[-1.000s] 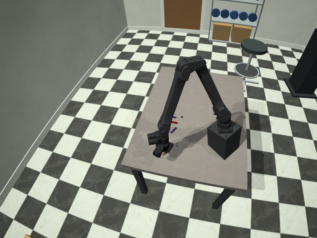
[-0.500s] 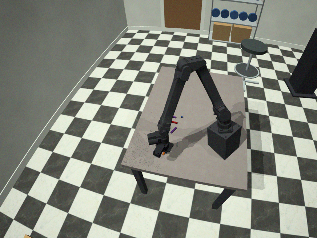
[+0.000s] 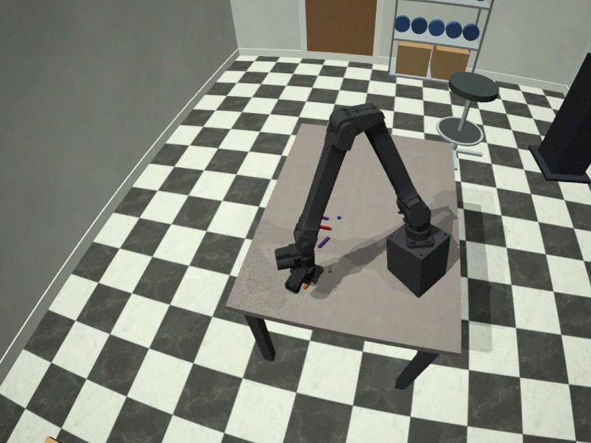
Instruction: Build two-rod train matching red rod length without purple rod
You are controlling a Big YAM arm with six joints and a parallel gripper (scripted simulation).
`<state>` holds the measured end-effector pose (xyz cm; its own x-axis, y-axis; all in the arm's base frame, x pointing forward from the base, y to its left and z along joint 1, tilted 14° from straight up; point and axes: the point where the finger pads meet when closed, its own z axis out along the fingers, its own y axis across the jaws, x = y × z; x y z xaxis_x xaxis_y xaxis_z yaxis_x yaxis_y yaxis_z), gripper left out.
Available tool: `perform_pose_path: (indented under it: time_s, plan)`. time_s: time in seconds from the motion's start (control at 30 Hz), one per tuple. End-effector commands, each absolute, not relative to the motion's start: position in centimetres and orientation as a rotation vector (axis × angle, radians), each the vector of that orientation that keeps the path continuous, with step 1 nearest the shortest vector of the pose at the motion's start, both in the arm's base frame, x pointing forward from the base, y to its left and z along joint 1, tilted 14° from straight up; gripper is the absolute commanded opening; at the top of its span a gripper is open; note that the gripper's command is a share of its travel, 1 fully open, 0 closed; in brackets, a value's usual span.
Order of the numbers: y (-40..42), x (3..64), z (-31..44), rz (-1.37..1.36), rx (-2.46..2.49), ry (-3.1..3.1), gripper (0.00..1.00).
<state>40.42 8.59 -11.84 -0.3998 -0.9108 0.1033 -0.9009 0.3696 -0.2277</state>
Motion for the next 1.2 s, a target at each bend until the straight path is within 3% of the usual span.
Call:
perform_pose_path:
  time_s: [0.0, 1.17]
  plan:
    - [8.6, 42.2, -11.2, -0.391, -1.675, 2.542, 0.04]
    - [9.3, 41.7, -9.8, -0.390, -1.675, 2.537, 0.04]
